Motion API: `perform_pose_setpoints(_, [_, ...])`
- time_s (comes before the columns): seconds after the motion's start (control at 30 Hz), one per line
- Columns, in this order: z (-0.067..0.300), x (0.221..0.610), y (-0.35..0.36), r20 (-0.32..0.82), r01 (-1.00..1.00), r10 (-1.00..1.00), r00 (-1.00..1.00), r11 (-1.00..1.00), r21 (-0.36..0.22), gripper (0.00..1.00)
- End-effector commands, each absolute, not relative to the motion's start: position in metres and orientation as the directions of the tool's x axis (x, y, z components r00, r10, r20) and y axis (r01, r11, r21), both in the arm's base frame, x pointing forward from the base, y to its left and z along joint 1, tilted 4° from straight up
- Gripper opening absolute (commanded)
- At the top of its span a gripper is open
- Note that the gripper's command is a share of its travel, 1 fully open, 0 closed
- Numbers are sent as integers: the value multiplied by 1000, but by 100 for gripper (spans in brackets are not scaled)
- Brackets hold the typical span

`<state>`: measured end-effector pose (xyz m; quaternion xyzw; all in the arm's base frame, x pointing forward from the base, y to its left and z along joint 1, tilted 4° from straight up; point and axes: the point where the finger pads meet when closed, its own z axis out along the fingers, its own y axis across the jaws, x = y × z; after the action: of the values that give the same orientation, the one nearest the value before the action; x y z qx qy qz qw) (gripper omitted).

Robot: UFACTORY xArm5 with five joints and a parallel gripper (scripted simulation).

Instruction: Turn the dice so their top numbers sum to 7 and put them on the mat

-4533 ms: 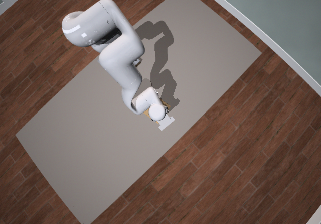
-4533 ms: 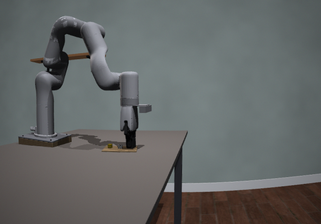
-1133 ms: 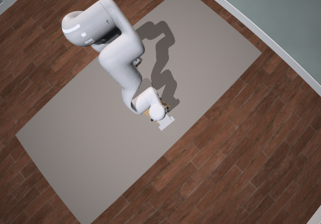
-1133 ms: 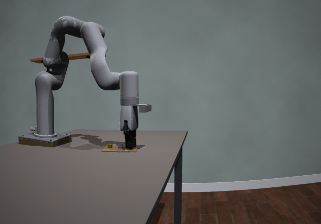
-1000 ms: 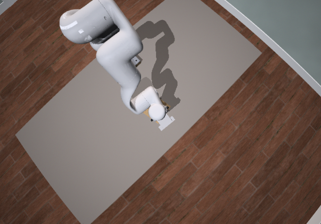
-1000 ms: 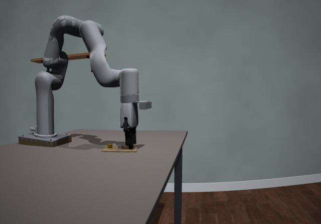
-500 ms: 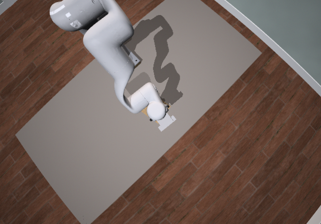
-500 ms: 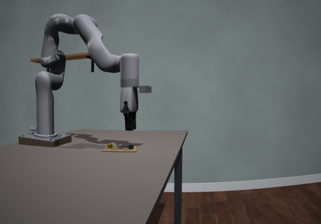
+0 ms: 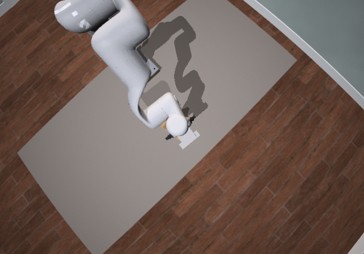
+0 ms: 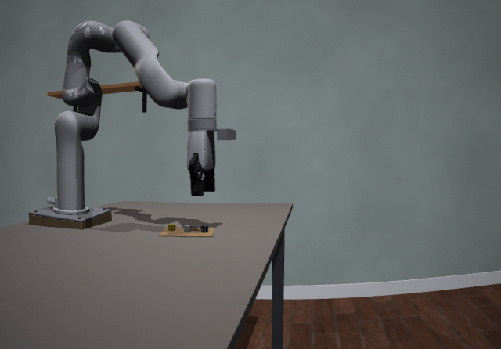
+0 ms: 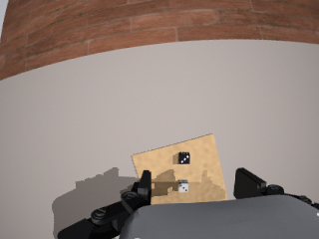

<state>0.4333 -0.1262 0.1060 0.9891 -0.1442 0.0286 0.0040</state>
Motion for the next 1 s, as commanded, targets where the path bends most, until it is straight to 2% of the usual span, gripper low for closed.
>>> perform_pose_setpoints(0.0, [108, 435, -126, 62, -285, -285, 957, -958, 0, 100])
perform_pose_setpoints(0.43, [108, 435, -126, 62, -285, -285, 957, -958, 0, 100])
perform_pose_setpoints(0.7, [121, 434, -126, 62, -285, -285, 957, -958, 0, 100])
perform_pose_setpoints(0.97, [159, 432, -123, 62, -285, -285, 957, -958, -1, 100])
